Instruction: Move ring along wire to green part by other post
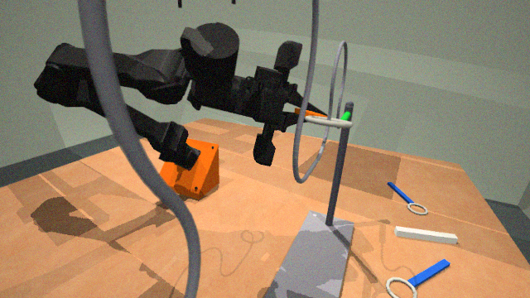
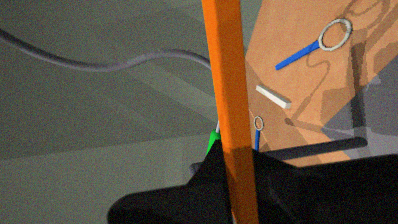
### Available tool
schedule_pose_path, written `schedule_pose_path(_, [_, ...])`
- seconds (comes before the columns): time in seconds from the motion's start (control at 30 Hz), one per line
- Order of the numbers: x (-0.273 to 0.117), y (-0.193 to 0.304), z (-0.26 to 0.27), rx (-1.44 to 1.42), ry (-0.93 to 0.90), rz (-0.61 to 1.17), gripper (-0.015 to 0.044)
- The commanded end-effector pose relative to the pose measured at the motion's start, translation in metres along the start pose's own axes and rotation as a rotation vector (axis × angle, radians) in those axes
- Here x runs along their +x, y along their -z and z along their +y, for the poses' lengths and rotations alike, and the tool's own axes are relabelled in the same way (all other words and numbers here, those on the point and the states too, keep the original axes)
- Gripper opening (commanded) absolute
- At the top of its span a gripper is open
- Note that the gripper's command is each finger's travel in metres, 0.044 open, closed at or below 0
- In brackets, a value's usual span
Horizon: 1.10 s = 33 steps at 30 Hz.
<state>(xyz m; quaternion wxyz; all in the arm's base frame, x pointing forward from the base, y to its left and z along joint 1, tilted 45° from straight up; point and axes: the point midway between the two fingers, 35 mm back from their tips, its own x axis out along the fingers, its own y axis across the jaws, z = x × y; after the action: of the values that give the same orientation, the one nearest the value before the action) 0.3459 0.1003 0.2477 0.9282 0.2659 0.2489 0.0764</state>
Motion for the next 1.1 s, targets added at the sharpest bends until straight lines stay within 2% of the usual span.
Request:
schedule_pose_path(0.0, [-0.003,-0.001,0.015,0.08,-0.05,0.012,-0.015])
schedule_pose_path(0.57, [-0.014,-0.011,0.059,0.31,-0.18,0.042,-0.015])
schedule_pose_path(1.07, [-0.016,-0.014,0.062,0.222,-0.131,0.031,-0.015])
